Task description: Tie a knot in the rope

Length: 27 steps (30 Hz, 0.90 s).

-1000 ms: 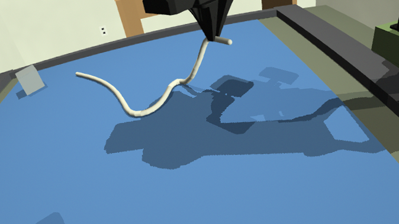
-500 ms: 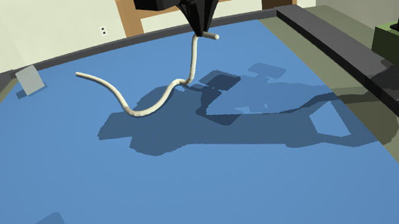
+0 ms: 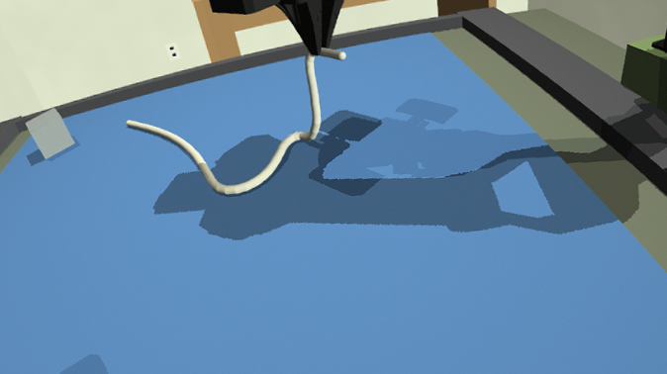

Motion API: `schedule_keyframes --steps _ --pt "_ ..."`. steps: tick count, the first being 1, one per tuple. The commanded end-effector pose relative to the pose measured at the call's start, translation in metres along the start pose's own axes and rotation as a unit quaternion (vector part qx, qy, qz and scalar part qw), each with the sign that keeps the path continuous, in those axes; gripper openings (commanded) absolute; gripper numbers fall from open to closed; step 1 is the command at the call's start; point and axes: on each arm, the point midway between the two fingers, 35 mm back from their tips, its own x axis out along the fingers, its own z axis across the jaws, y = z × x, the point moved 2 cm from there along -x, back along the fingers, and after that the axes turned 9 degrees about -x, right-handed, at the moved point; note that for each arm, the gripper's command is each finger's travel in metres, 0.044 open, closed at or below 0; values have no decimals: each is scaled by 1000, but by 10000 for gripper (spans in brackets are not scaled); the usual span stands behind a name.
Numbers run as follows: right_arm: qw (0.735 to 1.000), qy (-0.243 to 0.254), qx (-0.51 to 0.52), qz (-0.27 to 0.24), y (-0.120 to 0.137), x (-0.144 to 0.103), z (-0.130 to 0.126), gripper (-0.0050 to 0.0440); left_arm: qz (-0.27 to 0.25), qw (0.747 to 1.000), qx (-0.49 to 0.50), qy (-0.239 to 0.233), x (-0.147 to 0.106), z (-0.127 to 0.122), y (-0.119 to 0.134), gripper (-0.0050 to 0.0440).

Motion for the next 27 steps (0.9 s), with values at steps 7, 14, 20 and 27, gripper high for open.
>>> schedule_keyframes --steps 7,14,20,27 --pt "1000 -7 1 -11 -20 -9 -5 30 -8 1000 1 -6 -6 0 -1 85" --pt "1000 -6 1 -11 -32 -9 -9 30 -8 1000 1 -6 -6 0 -1 85" --pt "1000 -6 1 -12 -42 -9 -12 30 -8 1000 1 -6 -6 0 -1 85" --pt "1000 -6 1 -12 -50 -10 -15 30 -8 1000 1 -6 -6 0 -1 85"
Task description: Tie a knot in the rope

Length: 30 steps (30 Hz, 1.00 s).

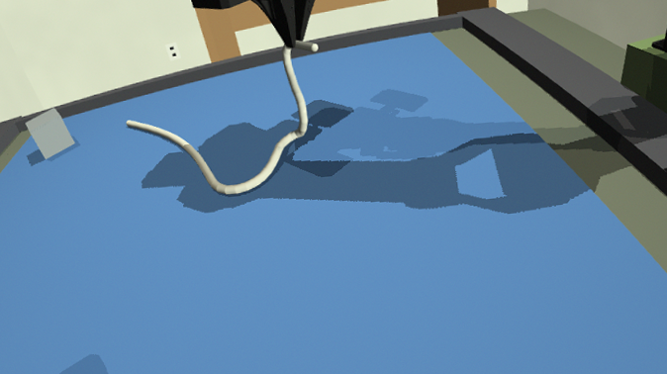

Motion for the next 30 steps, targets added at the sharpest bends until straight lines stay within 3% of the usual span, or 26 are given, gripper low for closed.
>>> schedule_keyframes --steps 1,30 --pt "1000 -6 1 -11 -8 -9 -2 30 -8 1000 1 -6 -6 0 -1 85" --pt "1000 -6 1 -14 -50 -11 -16 30 -8 1000 1 -6 -6 0 -1 85"
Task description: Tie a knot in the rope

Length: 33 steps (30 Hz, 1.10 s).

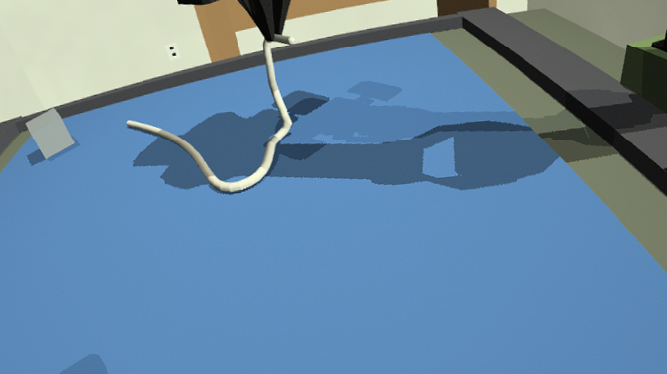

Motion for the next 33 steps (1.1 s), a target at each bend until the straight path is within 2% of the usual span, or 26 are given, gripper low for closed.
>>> schedule_keyframes --steps 1,10,17,26,33 --pt "1000 -7 0 -15 -9 -11 -2 30 -8 1000 1 -6 -6 0 -1 85" --pt "999 -13 0 -34 -23 -11 -8 30 -8 1000 1 -6 -6 0 -1 85" --pt "999 -14 0 -35 -23 -10 -7 30 -8 1000 1 -6 -6 0 -1 85" --pt "998 -22 0 -52 -28 10 24 30 -8 1000 1 -6 -6 0 -1 85" --pt "998 -24 0 -56 -28 14 30 30 -8 1000 1 -6 -6 0 -1 85"
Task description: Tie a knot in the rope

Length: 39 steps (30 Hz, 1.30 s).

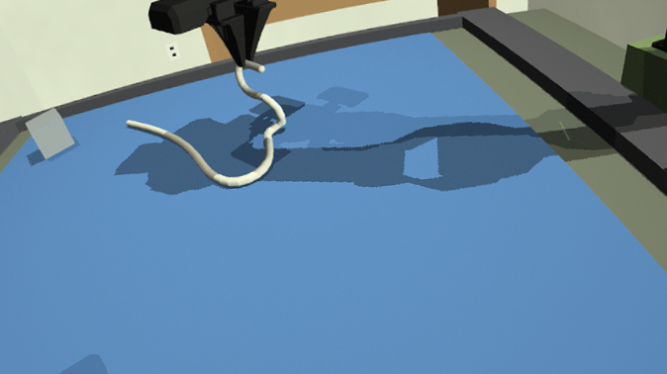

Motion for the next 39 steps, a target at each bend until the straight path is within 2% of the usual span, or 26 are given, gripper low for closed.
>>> schedule_keyframes --steps 1,8,19,28,35,39 --pt "1000 -7 3 -18 -5 -6 6 30 -8 1000 1 -6 -6 0 -1 85" --pt "999 -17 3 -35 -7 11 31 30 -8 1000 1 -6 -6 0 -1 85" --pt "999 -19 2 -37 -7 12 32 30 -8 1000 1 -6 -6 0 -1 85" --pt "995 -68 -12 -70 -10 26 43 30 -8 1000 1 -6 -6 0 -1 85" --pt "994 -75 -14 -76 -10 28 45 30 -8 1000 1 -6 -6 0 -1 85" --pt "991 -94 -17 -98 -12 33 48 30 -8 1000 1 -6 -6 0 -1 85"
